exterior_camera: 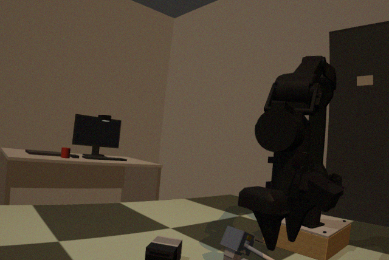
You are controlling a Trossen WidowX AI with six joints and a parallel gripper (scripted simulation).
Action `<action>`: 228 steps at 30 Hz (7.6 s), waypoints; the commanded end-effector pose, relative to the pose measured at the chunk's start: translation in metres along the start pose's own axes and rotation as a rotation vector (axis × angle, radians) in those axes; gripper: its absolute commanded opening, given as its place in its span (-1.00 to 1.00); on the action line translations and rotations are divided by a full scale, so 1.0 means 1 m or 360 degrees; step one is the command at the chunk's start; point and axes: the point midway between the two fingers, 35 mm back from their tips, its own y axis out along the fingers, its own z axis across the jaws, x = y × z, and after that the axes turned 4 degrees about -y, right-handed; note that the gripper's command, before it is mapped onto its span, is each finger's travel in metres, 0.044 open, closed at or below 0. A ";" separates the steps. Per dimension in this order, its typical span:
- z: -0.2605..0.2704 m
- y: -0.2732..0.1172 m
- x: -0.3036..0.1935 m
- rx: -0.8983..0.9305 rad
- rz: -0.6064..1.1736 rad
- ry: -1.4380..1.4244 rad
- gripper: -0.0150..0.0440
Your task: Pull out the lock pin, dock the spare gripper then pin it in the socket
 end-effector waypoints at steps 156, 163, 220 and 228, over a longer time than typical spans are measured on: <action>-0.010 0.039 0.074 0.0024 -0.0297 0.0013 -0.49; -0.010 0.038 0.079 0.0030 -0.0296 0.0013 -0.49; -0.070 0.008 0.115 0.0092 -0.0280 -0.0056 -0.49; -0.087 0.007 0.125 0.0095 -0.0277 -0.0093 -0.49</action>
